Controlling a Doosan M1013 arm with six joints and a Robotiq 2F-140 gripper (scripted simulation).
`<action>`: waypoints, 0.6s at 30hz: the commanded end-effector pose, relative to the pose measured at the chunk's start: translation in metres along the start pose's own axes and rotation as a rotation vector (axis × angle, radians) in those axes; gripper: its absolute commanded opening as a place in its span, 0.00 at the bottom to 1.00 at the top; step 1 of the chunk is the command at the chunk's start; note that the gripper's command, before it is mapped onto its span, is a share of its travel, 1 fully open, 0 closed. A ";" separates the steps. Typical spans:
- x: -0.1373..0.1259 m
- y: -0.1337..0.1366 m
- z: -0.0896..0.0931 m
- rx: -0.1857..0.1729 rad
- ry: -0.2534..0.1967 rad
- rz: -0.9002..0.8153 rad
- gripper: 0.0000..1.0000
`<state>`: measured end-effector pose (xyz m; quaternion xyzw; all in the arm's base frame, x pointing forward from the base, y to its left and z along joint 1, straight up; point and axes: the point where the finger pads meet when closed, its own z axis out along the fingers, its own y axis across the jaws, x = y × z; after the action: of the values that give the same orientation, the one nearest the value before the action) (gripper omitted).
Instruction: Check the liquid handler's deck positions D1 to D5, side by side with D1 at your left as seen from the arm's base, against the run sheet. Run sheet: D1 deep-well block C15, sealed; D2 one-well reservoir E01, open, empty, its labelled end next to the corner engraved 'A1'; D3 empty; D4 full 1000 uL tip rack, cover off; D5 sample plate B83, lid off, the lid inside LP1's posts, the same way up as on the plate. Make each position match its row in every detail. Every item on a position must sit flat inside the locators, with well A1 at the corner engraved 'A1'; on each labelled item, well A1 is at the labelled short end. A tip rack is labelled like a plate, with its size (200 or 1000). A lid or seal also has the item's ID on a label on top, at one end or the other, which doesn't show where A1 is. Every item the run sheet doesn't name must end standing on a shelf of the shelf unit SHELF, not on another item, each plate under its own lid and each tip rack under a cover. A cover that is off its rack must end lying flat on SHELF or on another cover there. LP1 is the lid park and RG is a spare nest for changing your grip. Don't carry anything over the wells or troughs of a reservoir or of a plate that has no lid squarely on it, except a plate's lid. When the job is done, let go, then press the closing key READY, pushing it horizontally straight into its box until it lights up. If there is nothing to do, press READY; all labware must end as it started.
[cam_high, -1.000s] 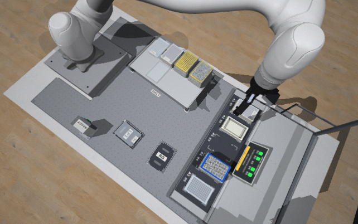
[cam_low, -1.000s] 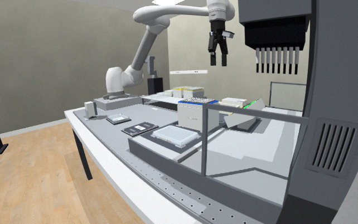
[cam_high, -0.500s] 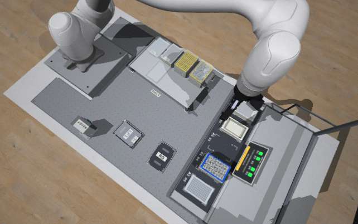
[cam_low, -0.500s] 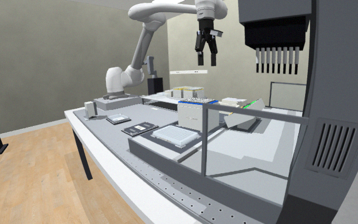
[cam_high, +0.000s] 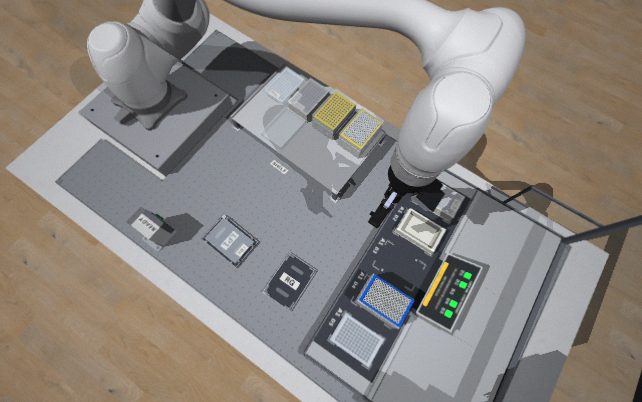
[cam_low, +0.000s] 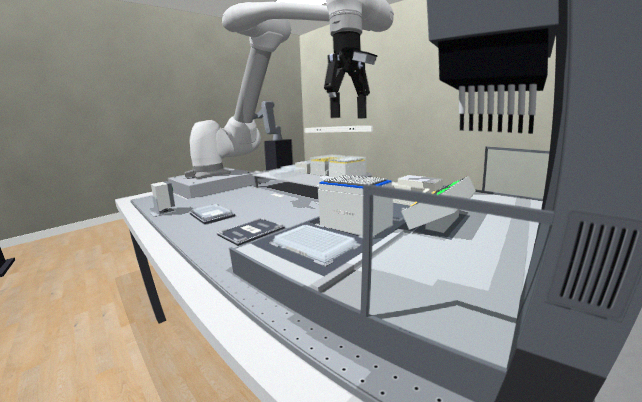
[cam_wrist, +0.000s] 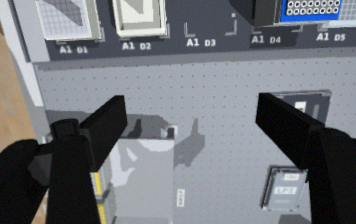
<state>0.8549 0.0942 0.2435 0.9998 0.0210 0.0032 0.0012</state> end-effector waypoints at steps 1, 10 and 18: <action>-0.006 0.010 -0.001 0.001 0.002 0.000 0.79; -0.030 0.047 -0.001 0.001 0.002 0.000 0.79; -0.030 0.047 -0.016 0.001 0.002 -0.027 0.79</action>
<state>0.8267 0.0458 0.2497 0.9995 0.0314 0.0032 0.0012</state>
